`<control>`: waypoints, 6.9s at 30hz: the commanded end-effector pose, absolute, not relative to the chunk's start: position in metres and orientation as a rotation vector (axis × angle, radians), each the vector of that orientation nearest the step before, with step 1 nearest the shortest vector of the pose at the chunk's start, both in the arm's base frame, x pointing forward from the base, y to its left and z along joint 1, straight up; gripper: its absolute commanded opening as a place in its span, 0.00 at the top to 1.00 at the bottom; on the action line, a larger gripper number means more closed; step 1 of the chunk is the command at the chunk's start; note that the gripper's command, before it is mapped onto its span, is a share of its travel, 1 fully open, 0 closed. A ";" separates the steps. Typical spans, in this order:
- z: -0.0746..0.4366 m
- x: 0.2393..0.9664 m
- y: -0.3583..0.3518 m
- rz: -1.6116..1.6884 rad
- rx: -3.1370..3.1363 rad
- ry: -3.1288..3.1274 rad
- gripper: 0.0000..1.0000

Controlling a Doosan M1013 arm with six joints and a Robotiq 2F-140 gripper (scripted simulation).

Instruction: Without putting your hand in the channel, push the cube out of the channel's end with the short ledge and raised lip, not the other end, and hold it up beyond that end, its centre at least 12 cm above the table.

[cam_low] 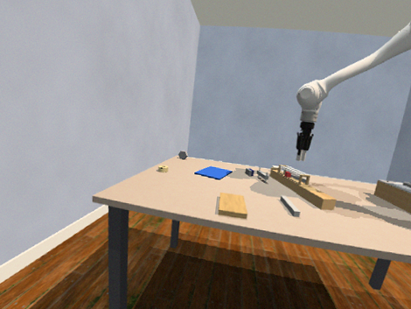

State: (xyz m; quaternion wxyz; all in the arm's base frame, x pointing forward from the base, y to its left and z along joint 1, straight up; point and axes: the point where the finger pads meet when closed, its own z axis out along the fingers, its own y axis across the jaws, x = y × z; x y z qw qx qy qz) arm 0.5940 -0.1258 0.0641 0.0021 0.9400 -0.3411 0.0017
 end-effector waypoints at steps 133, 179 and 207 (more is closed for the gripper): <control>0.065 0.594 -0.126 0.005 2.950 -1.070 1.00; 0.064 0.598 0.044 0.006 2.808 -1.402 1.00; 0.020 0.555 0.236 0.006 2.708 -1.587 1.00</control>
